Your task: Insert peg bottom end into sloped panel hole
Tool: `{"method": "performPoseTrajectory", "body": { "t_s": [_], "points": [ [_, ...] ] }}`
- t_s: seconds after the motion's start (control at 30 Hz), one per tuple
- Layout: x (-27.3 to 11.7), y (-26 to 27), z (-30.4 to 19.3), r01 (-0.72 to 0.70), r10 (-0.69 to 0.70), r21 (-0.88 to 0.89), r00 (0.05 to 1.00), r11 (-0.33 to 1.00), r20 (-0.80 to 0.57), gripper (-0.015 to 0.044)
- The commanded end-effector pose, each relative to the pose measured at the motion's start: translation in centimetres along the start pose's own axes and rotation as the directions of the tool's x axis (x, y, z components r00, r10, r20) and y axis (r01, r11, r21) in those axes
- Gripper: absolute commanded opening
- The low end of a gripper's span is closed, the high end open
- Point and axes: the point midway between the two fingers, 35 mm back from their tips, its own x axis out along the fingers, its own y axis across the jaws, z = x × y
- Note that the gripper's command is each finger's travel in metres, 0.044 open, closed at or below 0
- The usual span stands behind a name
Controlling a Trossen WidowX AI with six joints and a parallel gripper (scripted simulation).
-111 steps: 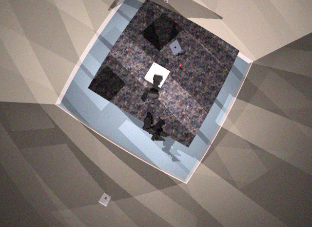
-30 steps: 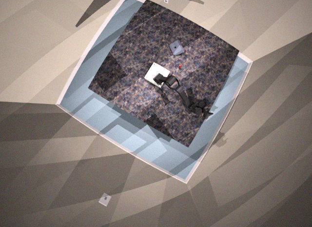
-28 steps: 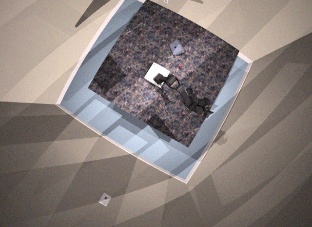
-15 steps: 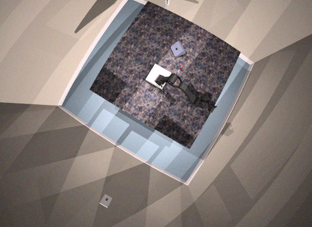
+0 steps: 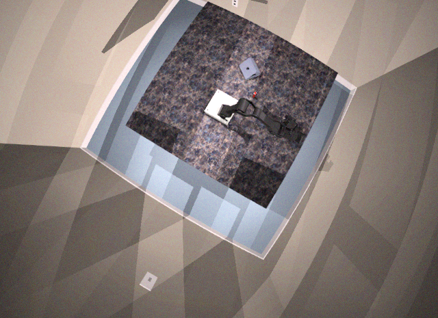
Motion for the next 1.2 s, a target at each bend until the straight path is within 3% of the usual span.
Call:
{"method": "performPoseTrajectory", "body": {
  "t_s": [0.0,0.6,1.17],
  "points": [
    [0.6,2.0,1.1,-0.060,0.059,-0.030,0.998,0.998,-0.012,0.0440],
    [1.4,10.6,7.4,-0.315,0.310,-0.233,0.949,0.920,-0.055,0.0440],
    [-0.9,18.9,12.0,-0.521,0.519,-0.455,0.843,0.722,-0.142,0.0440]
  ]
}}
